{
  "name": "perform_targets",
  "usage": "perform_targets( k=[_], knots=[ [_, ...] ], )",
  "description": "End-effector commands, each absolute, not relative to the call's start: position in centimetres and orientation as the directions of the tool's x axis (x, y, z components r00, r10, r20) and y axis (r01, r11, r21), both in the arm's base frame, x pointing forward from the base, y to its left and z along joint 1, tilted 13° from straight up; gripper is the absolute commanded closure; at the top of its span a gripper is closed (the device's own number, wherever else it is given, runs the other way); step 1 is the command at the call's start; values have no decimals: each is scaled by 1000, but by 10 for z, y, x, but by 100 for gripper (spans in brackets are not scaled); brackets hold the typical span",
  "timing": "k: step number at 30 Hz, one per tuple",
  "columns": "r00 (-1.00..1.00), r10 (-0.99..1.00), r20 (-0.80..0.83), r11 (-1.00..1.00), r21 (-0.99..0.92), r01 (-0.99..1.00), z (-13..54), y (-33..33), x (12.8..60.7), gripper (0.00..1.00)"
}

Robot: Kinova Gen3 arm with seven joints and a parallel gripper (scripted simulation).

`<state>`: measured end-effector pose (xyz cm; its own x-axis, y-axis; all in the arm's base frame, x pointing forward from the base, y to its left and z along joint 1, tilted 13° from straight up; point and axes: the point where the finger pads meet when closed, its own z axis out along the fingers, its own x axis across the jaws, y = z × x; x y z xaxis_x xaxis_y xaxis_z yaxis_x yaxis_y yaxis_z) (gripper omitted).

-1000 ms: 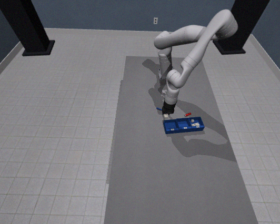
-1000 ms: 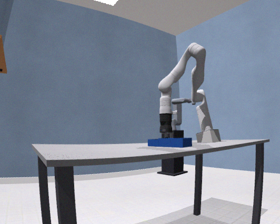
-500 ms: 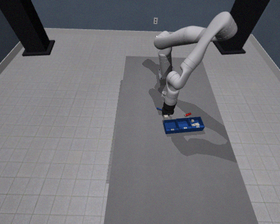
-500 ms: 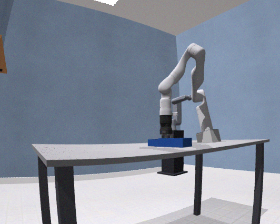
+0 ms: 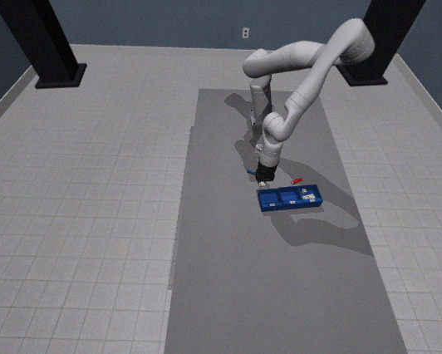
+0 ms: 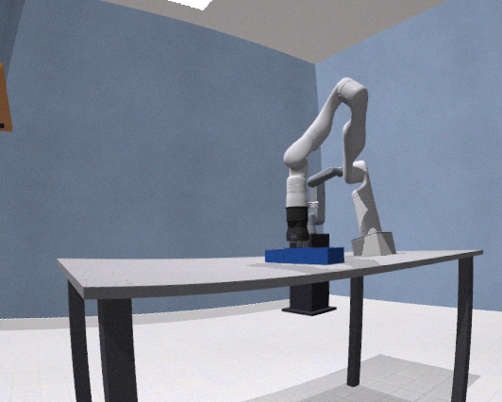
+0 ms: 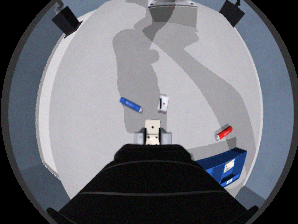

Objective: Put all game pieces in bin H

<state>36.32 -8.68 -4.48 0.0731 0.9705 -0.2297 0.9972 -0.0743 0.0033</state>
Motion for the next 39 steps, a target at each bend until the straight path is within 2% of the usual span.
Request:
perform_targets(
  k=[1, 22, 39],
  knots=[
    [71, 970, -230, -72, 3, 997, -45, -88, 364, 51],
    [71, 970, -230, -72, 3, 997, -45, -88, 364, 51],
    [72, 971, -228, -74, 3, 997, 5, -75, 365, 51]
  ],
)
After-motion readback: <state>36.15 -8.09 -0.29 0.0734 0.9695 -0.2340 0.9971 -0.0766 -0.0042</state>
